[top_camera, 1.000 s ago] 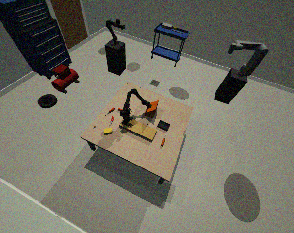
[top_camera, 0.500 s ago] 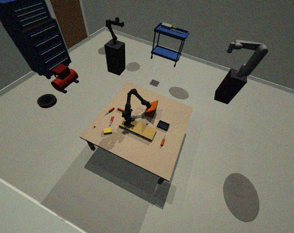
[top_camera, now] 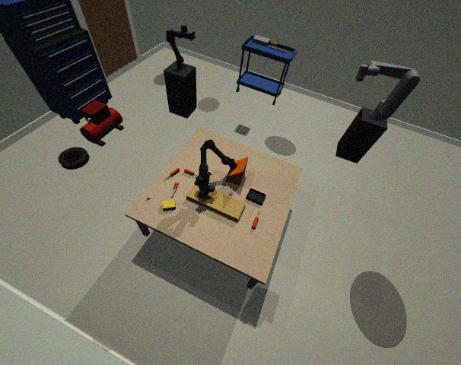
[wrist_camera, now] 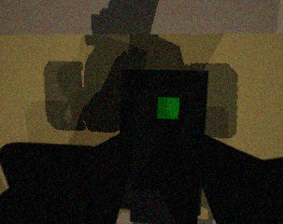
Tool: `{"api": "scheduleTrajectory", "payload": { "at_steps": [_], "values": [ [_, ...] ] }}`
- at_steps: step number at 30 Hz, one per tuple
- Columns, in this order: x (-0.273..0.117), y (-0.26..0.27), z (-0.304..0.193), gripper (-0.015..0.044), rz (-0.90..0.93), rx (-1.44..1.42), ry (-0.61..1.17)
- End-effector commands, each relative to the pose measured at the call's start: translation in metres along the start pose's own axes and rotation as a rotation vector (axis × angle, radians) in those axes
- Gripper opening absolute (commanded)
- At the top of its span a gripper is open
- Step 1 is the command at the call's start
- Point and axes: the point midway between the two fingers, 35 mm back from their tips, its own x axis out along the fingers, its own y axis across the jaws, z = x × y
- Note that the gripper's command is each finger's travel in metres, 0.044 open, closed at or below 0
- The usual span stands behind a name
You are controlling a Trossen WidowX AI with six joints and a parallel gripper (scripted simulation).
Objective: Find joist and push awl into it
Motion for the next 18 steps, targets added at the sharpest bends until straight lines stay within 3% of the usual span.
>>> {"api": "scheduleTrajectory", "payload": {
  "at_steps": [1, 18],
  "values": [
    [0.001, 0.013, -0.001, 0.0000, -0.001, -0.003, 0.005],
    [0.001, 0.055, -0.002, 0.0000, 0.001, -0.003, 0.005]
  ]
}}
